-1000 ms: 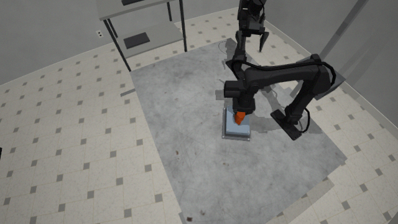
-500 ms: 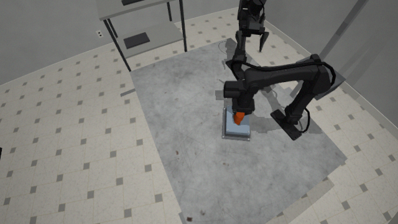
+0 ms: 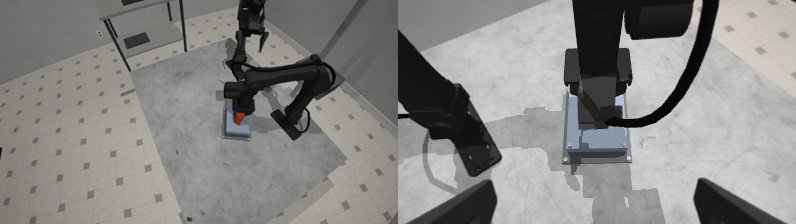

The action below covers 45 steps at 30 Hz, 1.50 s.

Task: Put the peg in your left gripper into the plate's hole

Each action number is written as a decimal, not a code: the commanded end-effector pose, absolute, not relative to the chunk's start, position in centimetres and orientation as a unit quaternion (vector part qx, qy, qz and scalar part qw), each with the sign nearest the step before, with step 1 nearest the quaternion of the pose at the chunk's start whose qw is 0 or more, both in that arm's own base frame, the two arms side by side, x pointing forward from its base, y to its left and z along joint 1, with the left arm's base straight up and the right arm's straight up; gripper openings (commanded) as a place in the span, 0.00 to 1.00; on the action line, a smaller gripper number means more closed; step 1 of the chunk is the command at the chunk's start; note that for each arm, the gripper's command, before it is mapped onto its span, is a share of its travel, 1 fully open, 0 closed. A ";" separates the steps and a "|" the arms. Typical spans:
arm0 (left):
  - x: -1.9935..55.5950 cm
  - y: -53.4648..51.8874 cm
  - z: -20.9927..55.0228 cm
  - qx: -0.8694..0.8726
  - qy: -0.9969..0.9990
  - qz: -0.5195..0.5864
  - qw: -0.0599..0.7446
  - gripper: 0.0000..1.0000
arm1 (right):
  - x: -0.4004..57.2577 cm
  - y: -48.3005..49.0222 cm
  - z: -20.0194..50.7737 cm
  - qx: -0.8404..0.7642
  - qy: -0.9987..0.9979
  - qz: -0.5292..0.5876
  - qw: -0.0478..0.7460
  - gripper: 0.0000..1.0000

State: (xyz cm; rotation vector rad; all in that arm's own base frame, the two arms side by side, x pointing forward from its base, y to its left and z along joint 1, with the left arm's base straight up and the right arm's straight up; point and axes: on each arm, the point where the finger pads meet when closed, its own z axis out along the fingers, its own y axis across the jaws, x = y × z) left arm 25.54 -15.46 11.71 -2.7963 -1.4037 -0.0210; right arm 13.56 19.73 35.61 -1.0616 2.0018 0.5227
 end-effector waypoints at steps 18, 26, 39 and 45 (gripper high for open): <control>25.8 -15.9 12.8 -0.895 -0.445 -0.010 -0.001 0.40 | 13.4 19.4 37.2 -0.410 0.783 0.214 0.416 1.00; 25.8 -15.9 12.8 -0.895 -0.445 -0.010 -0.001 0.40 | 13.4 19.4 37.2 -0.410 0.783 0.214 0.416 1.00; 24.8 -15.5 12.3 -0.894 -0.448 -0.009 0.002 0.40 | 13.4 19.4 37.2 -0.410 0.783 0.214 0.416 1.00; 25.4 -15.6 12.0 -0.896 -0.444 -0.008 0.004 0.40 | 13.4 19.4 37.2 -0.410 0.783 0.214 0.416 1.00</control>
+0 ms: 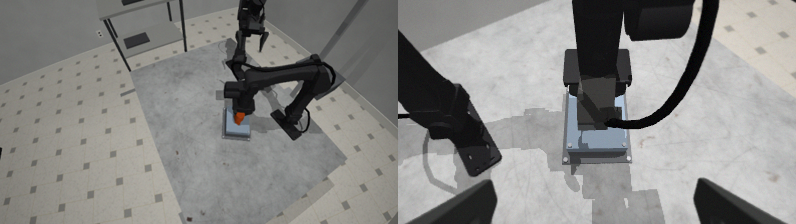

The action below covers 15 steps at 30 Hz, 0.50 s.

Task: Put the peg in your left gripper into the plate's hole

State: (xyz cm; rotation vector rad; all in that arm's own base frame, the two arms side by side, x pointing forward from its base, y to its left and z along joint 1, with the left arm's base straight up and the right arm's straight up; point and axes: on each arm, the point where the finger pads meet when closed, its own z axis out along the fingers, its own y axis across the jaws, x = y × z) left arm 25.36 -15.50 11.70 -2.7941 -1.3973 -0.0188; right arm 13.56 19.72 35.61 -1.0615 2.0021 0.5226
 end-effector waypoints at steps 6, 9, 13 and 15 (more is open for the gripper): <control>26.0 -15.7 12.0 -0.894 -0.448 -0.012 0.001 0.40 | 13.4 19.4 37.2 -0.410 0.783 0.214 0.416 1.00; 25.8 -15.6 12.0 -0.894 -0.448 -0.010 -0.001 0.40 | 13.4 19.4 37.2 -0.410 0.783 0.214 0.416 1.00; 25.7 -15.6 11.5 -0.894 -0.448 -0.007 -0.001 0.40 | 13.4 19.4 37.2 -0.410 0.783 0.214 0.416 1.00; 25.6 -15.6 11.3 -0.894 -0.449 -0.005 0.001 0.40 | 13.4 19.4 37.2 -0.410 0.783 0.214 0.416 1.00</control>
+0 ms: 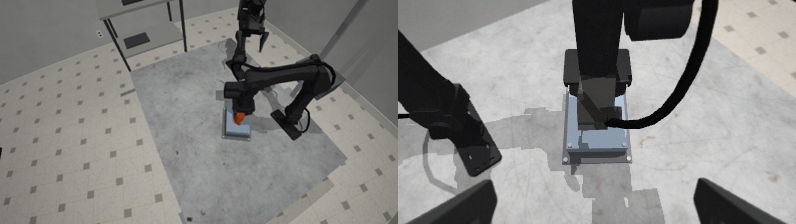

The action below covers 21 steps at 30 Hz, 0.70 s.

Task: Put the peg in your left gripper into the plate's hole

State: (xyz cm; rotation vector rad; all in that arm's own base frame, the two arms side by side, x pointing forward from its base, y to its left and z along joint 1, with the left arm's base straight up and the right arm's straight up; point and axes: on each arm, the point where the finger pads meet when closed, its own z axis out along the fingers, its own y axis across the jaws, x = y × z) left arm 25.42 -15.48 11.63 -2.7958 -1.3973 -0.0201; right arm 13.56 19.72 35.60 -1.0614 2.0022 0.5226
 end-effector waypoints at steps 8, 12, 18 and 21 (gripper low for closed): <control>25.7 -15.6 10.3 -0.894 -0.449 -0.001 0.005 0.40 | 13.4 19.4 37.2 -0.410 0.783 0.214 0.416 1.00; 25.7 -15.6 10.1 -0.893 -0.449 -0.003 0.000 0.40 | 13.4 19.4 37.2 -0.410 0.783 0.214 0.416 1.00; 25.7 -15.5 9.4 -0.893 -0.449 -0.002 0.001 0.40 | 13.4 19.4 37.2 -0.410 0.783 0.214 0.416 1.00; 25.8 -15.6 9.3 -0.893 -0.450 -0.002 0.001 0.40 | 13.4 19.4 37.2 -0.410 0.783 0.214 0.416 1.00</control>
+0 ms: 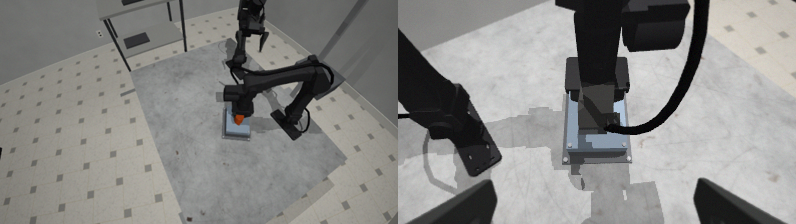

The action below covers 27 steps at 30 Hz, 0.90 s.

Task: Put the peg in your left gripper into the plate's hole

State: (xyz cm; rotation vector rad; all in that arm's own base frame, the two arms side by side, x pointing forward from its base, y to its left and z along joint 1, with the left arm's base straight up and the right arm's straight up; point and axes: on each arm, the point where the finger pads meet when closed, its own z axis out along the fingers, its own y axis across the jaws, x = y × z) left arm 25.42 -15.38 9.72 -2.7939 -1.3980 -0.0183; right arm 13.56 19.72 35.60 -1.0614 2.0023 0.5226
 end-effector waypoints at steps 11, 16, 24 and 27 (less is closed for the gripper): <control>25.4 -15.9 13.7 -0.893 -0.450 -0.017 -0.024 0.71 | 13.4 19.4 37.2 -0.410 0.783 0.214 0.416 1.00; 25.6 -16.1 13.6 -0.893 -0.450 -0.010 -0.012 0.71 | 13.4 19.4 37.2 -0.410 0.783 0.214 0.416 1.00; 25.6 -15.6 14.1 -0.894 -0.449 -0.002 0.001 0.71 | 13.4 19.4 37.2 -0.410 0.783 0.214 0.416 1.00; 25.6 -15.6 14.1 -0.893 -0.450 -0.002 0.001 0.71 | 13.4 19.4 37.2 -0.410 0.783 0.214 0.416 1.00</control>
